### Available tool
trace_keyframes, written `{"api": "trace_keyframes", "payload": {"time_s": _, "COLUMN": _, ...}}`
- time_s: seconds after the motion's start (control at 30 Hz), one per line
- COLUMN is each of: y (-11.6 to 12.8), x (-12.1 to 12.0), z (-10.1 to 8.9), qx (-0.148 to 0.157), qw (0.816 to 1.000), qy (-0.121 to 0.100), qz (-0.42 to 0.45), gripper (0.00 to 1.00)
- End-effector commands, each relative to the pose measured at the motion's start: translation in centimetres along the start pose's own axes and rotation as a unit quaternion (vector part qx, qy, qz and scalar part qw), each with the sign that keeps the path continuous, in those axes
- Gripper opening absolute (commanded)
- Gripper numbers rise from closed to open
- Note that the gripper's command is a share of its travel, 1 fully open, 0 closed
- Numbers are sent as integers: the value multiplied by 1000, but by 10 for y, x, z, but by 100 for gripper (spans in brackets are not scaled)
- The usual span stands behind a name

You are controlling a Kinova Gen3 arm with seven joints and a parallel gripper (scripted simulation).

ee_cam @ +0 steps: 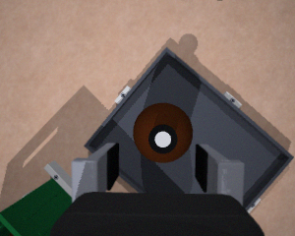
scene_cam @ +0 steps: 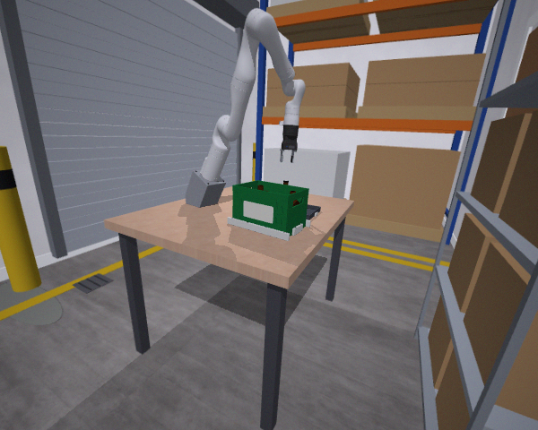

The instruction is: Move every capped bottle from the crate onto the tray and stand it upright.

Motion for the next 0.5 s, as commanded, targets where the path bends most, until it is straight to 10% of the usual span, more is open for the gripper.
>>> {"api": "trace_keyframes", "payload": {"time_s": 0.0, "y": -1, "x": 3, "z": -9, "qx": 5, "qw": 1000, "qy": 6, "qz": 1, "gripper": 100}}
{"api": "trace_keyframes", "payload": {"time_s": 0.47, "y": -1, "x": 2, "z": -8, "qx": 3, "qw": 1000, "qy": 3, "qz": 1, "gripper": 100}}
Point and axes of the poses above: the point where the finger pads meet when closed, its own z axis out along the fingers, its own x axis across the jaws, y = z × x, the point moved 4 cm from there along -z, back along the fingers, and after that the axes turned 10 degrees about z, right-handed, at the moved point
